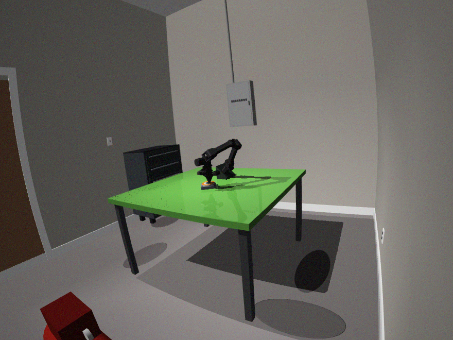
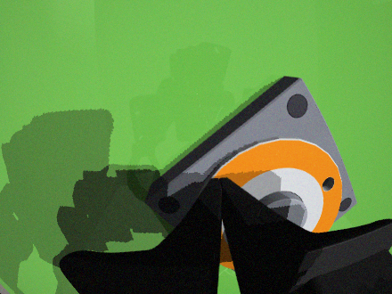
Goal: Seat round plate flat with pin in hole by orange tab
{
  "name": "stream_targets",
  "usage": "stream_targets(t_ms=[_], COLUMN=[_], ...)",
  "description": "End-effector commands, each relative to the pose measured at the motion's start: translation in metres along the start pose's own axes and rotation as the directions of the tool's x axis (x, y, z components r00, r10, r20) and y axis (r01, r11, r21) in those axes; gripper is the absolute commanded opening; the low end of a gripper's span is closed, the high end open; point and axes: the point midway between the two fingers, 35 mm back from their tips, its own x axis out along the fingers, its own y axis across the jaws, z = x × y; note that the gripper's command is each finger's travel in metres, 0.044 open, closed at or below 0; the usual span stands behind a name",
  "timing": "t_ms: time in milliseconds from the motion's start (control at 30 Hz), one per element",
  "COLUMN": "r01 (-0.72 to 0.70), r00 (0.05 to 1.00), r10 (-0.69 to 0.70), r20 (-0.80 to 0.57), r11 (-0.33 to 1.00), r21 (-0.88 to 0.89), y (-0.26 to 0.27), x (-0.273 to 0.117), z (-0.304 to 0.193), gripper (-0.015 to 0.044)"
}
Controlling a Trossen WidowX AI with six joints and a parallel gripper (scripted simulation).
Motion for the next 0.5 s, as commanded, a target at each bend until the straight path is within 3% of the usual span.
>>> stream_targets(t_ms=[0,467], r01=[-0.004,-0.004], r00=[1.0,1.0], r10=[0.004,0.004], r20=[-0.001,-0.001], r11=[1.0,1.0], r21=[0.006,0.007], y=[0.003,0.011], x=[0.001,0.0], z=[-0.005,-0.022], gripper=[0.0,0.0])
